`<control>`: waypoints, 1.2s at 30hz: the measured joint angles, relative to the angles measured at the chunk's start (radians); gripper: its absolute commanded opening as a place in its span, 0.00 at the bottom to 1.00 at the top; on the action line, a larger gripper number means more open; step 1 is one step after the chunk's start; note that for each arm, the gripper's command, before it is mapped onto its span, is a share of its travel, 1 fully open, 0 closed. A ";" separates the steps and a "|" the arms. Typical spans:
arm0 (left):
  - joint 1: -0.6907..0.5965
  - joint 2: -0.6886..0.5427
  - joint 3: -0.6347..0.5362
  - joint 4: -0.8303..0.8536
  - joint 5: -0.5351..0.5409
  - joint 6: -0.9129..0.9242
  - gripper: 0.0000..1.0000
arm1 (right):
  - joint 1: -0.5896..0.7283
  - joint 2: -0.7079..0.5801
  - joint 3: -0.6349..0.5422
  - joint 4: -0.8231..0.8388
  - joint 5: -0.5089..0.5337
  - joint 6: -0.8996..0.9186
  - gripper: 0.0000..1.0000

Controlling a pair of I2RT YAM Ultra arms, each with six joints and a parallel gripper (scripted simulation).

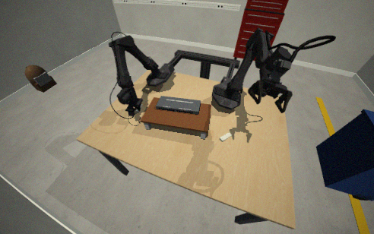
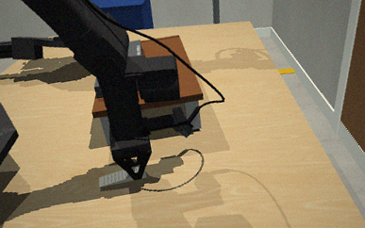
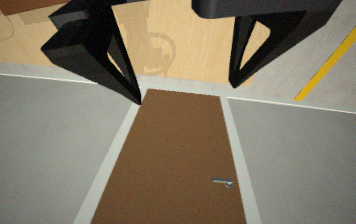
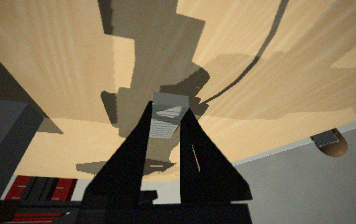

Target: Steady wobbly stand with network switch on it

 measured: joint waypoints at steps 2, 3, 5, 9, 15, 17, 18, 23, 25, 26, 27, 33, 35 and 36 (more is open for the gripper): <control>0.000 0.000 0.000 0.000 0.000 0.000 1.00 | 0.003 -0.009 0.004 -0.011 0.000 0.002 0.00; 0.000 0.000 0.000 0.000 0.000 0.000 1.00 | 0.004 -0.014 0.005 -0.014 0.000 0.003 0.00; 0.000 0.000 0.000 0.000 0.000 0.000 1.00 | 0.007 -0.024 0.008 -0.025 0.001 0.006 0.00; 0.000 0.000 0.000 0.000 0.000 0.000 1.00 | 0.013 -0.042 0.014 -0.048 0.001 0.012 0.00; 0.000 0.000 0.000 0.000 0.000 0.000 1.00 | 0.019 -0.057 0.022 -0.078 0.002 0.020 0.00; 0.000 0.000 0.000 0.000 0.000 0.000 1.00 | 0.022 -0.064 0.025 -0.090 0.003 0.023 0.00; 0.000 0.000 0.000 0.000 0.000 0.000 1.00 | 0.023 -0.068 0.026 -0.096 0.003 0.024 0.00; 0.000 0.000 0.000 0.000 0.000 0.000 1.00 | 0.030 -0.090 0.036 -0.126 0.004 0.031 0.00; 0.000 0.000 0.000 0.000 0.000 0.000 1.00 | 0.033 -0.098 0.041 -0.139 0.004 0.034 0.00; 0.000 0.000 0.000 0.000 0.000 0.000 1.00 | 0.034 -0.102 0.043 -0.145 0.004 0.036 0.00; 0.000 0.000 0.000 0.000 0.000 0.000 1.00 | 0.035 -0.106 0.046 -0.151 0.005 0.038 0.00; 0.000 0.000 0.000 0.000 0.000 0.000 1.00 | 0.042 -0.119 0.056 -0.182 0.005 0.045 0.00; 0.000 0.000 0.000 0.000 0.000 0.000 1.00 | 0.044 -0.126 0.060 -0.193 0.006 0.048 0.00; 0.000 0.000 0.000 0.000 0.000 0.000 1.00 | 0.045 -0.129 0.062 -0.197 0.006 0.049 0.00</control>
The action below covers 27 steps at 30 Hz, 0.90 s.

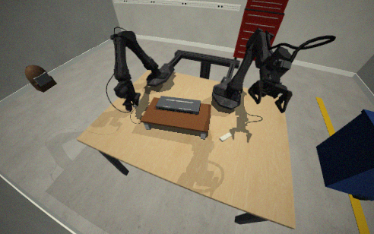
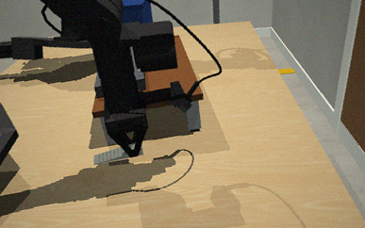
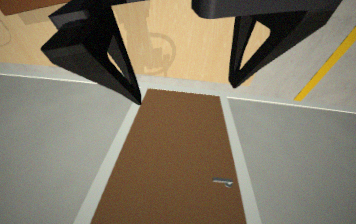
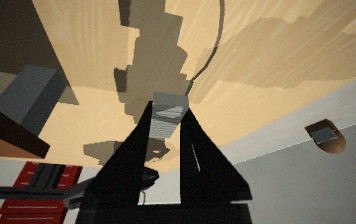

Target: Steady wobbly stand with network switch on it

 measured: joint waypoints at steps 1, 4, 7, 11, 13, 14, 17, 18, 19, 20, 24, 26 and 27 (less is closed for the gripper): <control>0.000 0.000 0.000 0.000 0.000 0.000 1.00 | 0.000 -0.002 0.002 -0.003 0.000 0.001 0.00; 0.000 0.000 0.000 0.000 0.000 0.000 1.00 | 0.002 -0.001 0.004 -0.008 0.000 0.002 0.00; 0.000 0.000 0.000 0.000 0.000 0.000 1.00 | 0.002 0.000 -0.007 -0.008 0.000 0.051 0.00; 0.000 0.000 0.000 0.000 0.000 0.000 1.00 | 0.002 0.000 -0.027 0.005 0.000 0.167 0.00; 0.000 0.000 0.000 0.000 0.000 0.000 1.00 | 0.002 0.000 -0.037 0.021 0.000 0.254 0.00; 0.000 0.000 0.000 0.000 0.000 0.000 1.00 | 0.002 0.001 -0.044 0.029 -0.001 0.300 0.00; 0.000 0.000 0.000 0.000 0.000 0.000 1.00 | 0.002 0.000 -0.063 0.052 -0.003 0.439 0.00; 0.000 0.000 0.000 0.000 0.000 0.000 1.00 | 0.002 0.000 -0.071 0.062 -0.004 0.486 0.00; 0.000 0.000 0.000 0.000 0.000 0.000 1.00 | 0.002 0.000 -0.080 0.071 -0.005 0.533 0.00; 0.000 0.000 0.000 0.000 0.000 0.000 1.00 | 0.002 0.000 -0.091 0.082 -0.006 0.580 0.00; 0.000 0.000 0.000 0.000 0.000 0.000 1.00 | 0.006 0.000 -0.137 0.116 -0.007 0.770 0.00; 0.000 0.000 0.000 0.000 0.000 0.000 1.00 | 0.009 0.000 -0.154 0.130 -0.008 0.856 0.00; 0.000 0.000 0.000 0.000 0.000 0.000 1.00 | 0.010 0.000 -0.159 0.135 -0.008 0.888 0.00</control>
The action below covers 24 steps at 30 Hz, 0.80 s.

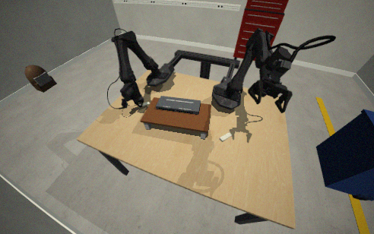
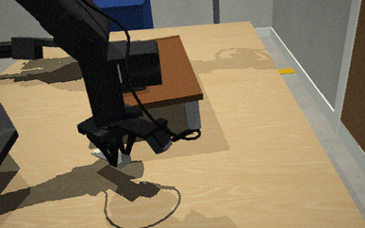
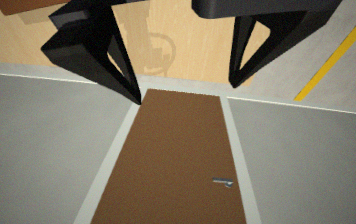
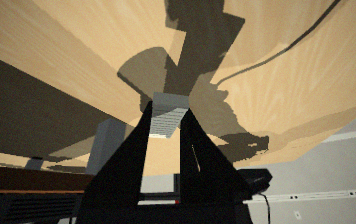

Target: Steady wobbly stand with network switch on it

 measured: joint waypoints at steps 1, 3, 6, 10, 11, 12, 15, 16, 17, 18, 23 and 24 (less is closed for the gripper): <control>0.000 0.000 0.000 0.000 0.000 0.000 1.00 | 0.001 -0.001 -0.006 0.010 0.000 0.043 0.00; 0.000 0.000 0.000 0.000 0.000 0.000 1.00 | 0.003 -0.002 -0.024 0.036 0.000 0.138 0.00; 0.000 0.000 0.000 0.000 0.000 0.000 1.00 | 0.006 -0.001 -0.058 0.061 0.000 0.280 0.00; 0.000 0.000 0.000 0.000 0.000 0.000 1.00 | 0.011 -0.001 -0.098 0.103 -0.001 0.469 0.00; 0.000 0.000 0.000 0.000 0.000 0.000 1.00 | 0.013 -0.001 -0.109 0.112 -0.001 0.516 0.00; 0.000 0.000 0.000 0.000 0.000 0.000 1.00 | 0.014 -0.002 -0.119 0.120 0.000 0.563 0.00; 0.000 0.000 0.000 0.000 0.000 0.000 1.00 | 0.020 -0.001 -0.144 0.145 0.005 0.694 0.00; 0.000 0.000 0.000 0.000 0.000 0.000 1.00 | 0.024 -0.001 -0.148 0.149 0.008 0.724 0.00; 0.000 0.000 0.000 0.000 0.000 0.000 1.00 | 0.027 -0.002 -0.149 0.153 0.011 0.749 0.00; 0.000 0.000 0.000 0.000 0.000 0.000 1.00 | 0.030 -0.002 -0.149 0.157 0.015 0.766 0.00; 0.000 0.000 0.000 0.000 0.000 0.000 1.00 | 0.036 0.001 -0.145 0.156 0.029 0.801 0.00; 0.000 0.000 0.000 0.000 0.000 0.000 1.00 | 0.034 0.001 -0.143 0.155 0.030 0.805 0.00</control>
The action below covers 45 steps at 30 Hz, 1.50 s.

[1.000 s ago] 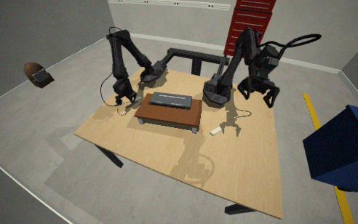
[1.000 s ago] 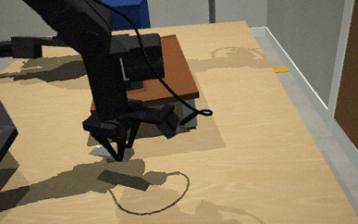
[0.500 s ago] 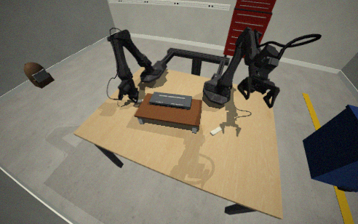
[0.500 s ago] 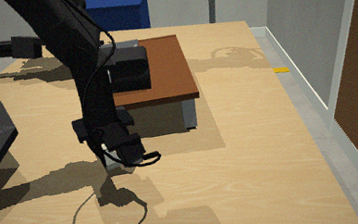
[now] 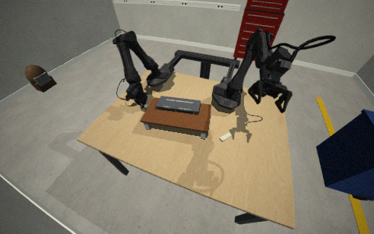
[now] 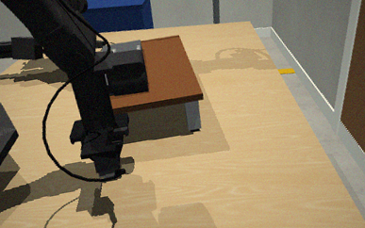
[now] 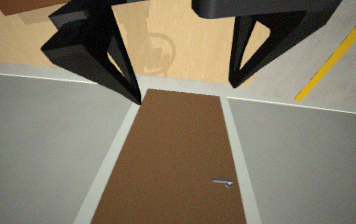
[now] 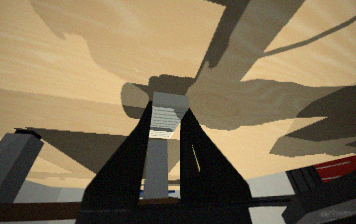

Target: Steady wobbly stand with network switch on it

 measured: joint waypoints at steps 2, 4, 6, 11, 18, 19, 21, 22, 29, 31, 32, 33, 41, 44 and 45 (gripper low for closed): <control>0.000 0.000 0.000 0.000 0.000 0.000 1.00 | -0.003 0.000 0.002 0.000 0.003 0.005 0.00; 0.000 0.000 0.000 0.000 0.000 0.000 1.00 | -0.002 0.000 0.001 -0.002 0.003 0.009 0.00; 0.000 0.000 0.000 0.000 0.000 0.000 1.00 | -0.002 0.000 0.002 -0.002 0.004 0.011 0.00; 0.000 0.000 0.000 0.000 0.000 0.000 1.00 | -0.009 0.008 0.001 0.001 0.002 0.008 0.00; 0.000 0.000 0.000 0.000 0.000 0.000 1.00 | -0.015 0.019 0.000 0.016 -0.006 -0.001 0.00; 0.000 0.000 0.000 0.000 0.000 0.000 1.00 | -0.016 0.021 0.000 0.018 -0.008 -0.002 0.00; 0.000 0.000 0.000 0.000 0.000 0.000 1.00 | -0.019 0.025 0.000 0.022 -0.009 -0.005 0.00; 0.000 0.000 0.000 0.000 0.000 0.000 1.00 | -0.020 0.026 0.000 0.024 -0.010 -0.006 0.00; 0.000 0.000 0.000 0.000 0.000 0.000 1.00 | -0.022 0.032 0.000 0.029 -0.013 -0.013 0.42; 0.000 0.000 0.000 0.000 0.000 0.000 1.00 | -0.022 0.032 0.000 0.029 -0.013 -0.013 0.42; 0.000 0.000 0.000 0.000 0.000 0.000 1.00 | -0.022 0.032 0.000 0.029 -0.013 -0.013 0.42; 0.000 0.000 0.000 0.000 0.000 0.000 1.00 | -0.022 0.032 0.000 0.029 -0.013 -0.013 0.42; 0.000 0.000 0.000 0.000 0.000 0.000 1.00 | -0.022 0.032 0.000 0.029 -0.013 -0.013 0.42; 0.000 0.000 0.000 0.000 0.000 0.000 1.00 | -0.022 0.032 0.000 0.029 -0.013 -0.013 0.42; 0.000 0.000 0.000 0.000 0.000 0.000 1.00 | -0.022 0.032 0.000 0.027 -0.013 -0.012 0.42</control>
